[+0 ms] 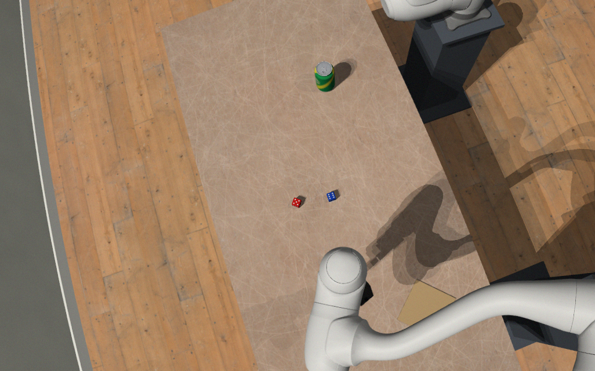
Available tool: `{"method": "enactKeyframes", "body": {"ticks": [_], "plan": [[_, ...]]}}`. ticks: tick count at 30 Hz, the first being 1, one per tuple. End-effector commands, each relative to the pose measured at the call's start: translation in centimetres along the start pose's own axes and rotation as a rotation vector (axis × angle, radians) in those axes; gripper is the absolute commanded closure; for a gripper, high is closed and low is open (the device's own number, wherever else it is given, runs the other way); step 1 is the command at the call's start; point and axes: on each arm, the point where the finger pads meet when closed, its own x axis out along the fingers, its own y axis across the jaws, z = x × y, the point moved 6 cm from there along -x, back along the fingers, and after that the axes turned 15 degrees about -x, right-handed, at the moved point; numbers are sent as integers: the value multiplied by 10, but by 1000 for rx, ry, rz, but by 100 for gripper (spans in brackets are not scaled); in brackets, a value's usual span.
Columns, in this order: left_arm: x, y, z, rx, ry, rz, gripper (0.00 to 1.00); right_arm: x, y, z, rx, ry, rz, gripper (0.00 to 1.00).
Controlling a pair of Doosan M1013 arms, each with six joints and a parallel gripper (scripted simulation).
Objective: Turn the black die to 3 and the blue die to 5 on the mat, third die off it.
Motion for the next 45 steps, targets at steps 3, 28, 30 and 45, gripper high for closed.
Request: {"method": "enactKeyframes", "body": {"ticks": [3,28,30,45], "plan": [[2,1,-1,94,-1,1,0,0,0,0,0,-1,0,0],[31,6,-2,1012,-1,2,0,0,0,0,0,-1,0,0],[33,6,-2,1083,-1,2,0,0,0,0,0,-1,0,0],[49,0,0,1573,0,2,0,0,0,0,0,-1,0,0]]}}
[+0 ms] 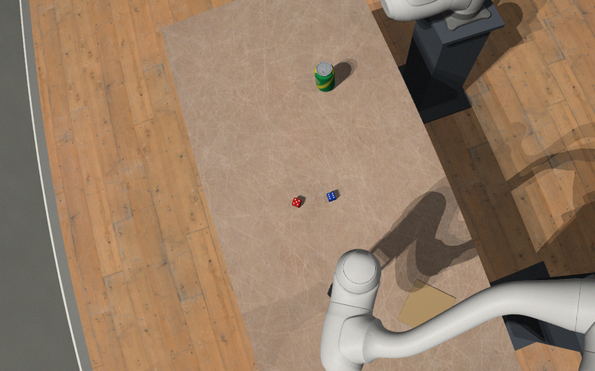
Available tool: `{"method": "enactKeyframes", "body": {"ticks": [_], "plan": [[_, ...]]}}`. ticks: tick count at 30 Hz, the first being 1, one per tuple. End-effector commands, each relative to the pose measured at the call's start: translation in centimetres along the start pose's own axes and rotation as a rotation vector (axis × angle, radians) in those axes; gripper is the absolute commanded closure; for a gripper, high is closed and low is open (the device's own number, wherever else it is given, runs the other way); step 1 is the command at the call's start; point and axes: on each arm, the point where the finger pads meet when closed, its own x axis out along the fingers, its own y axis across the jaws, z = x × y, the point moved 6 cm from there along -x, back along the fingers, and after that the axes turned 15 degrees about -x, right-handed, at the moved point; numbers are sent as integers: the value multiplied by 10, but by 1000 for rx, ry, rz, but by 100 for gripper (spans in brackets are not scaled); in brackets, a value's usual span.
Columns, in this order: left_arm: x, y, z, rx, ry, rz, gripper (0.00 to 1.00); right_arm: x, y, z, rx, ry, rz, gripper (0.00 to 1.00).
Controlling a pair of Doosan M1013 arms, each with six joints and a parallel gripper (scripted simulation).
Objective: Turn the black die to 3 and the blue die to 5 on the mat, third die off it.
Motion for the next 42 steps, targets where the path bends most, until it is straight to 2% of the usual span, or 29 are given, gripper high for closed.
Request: {"method": "enactKeyframes", "body": {"ticks": [1,3,4,27,42], "plan": [[2,0,1,106,-6,5,0,0,0,0,0,-1,0,0],[2,0,1,111,-6,5,0,0,0,0,0,-1,0,0],[2,0,1,111,-6,5,21,0,0,0,0,-1,0,0],[4,0,1,111,-6,5,21,0,0,0,0,-1,0,0],[21,0,1,112,-6,5,21,0,0,0,0,-1,0,0]]}}
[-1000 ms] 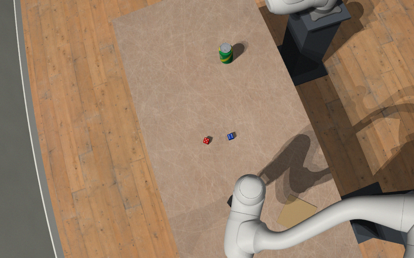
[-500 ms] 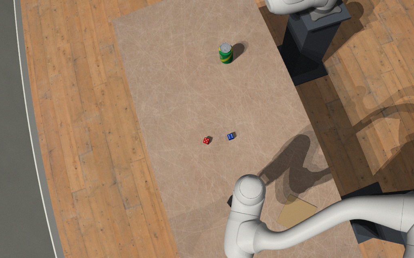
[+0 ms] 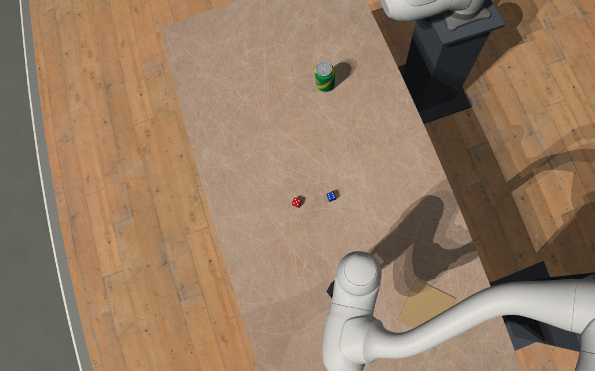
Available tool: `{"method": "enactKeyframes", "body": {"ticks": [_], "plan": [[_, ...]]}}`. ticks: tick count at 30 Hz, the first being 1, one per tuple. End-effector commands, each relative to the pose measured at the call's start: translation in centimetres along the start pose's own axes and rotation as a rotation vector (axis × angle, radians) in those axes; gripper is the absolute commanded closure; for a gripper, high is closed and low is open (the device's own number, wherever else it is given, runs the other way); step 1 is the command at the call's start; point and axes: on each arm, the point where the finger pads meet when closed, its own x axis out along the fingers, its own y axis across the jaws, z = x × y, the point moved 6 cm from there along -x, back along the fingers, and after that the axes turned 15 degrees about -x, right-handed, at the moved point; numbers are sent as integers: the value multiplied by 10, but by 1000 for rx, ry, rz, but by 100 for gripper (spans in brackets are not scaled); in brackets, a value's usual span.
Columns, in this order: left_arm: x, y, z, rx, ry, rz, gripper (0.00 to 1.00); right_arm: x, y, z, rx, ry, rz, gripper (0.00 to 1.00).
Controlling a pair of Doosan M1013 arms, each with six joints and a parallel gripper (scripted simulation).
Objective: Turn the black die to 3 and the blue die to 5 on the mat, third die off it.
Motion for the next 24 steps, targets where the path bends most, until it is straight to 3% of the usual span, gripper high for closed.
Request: {"method": "enactKeyframes", "body": {"ticks": [1,24], "plan": [[2,0,0,0,1,1,21,0,0,0,0,-1,0,0],[30,0,-1,0,1,1,21,0,0,0,0,-1,0,0]]}}
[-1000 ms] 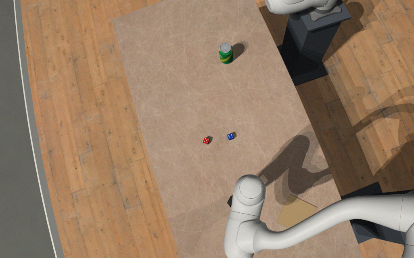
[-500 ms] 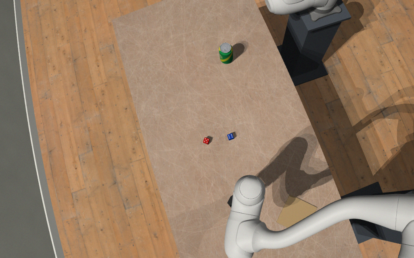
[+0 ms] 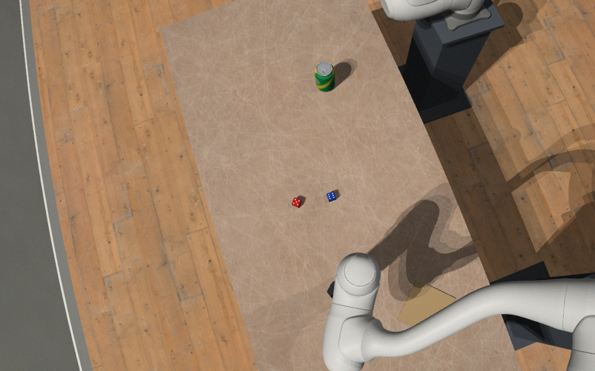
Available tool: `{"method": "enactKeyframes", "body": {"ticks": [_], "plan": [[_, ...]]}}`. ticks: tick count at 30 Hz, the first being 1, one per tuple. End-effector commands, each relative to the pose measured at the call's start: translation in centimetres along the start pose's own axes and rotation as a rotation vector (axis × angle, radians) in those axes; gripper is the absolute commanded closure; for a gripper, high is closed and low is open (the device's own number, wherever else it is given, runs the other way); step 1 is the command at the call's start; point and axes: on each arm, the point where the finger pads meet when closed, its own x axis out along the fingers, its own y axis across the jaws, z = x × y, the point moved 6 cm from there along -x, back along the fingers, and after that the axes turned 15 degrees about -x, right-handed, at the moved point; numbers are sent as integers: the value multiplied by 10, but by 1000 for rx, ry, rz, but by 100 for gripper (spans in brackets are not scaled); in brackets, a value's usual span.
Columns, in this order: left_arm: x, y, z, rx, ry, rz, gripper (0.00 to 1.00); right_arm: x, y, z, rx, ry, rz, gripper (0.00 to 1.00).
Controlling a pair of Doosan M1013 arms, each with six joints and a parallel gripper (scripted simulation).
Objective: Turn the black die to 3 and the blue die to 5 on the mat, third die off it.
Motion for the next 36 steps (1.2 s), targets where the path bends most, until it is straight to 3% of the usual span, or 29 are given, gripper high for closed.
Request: {"method": "enactKeyframes", "body": {"ticks": [1,36], "plan": [[2,0,0,0,1,1,21,0,0,0,0,-1,0,0],[17,0,0,0,1,1,21,0,0,0,0,-1,0,0]]}}
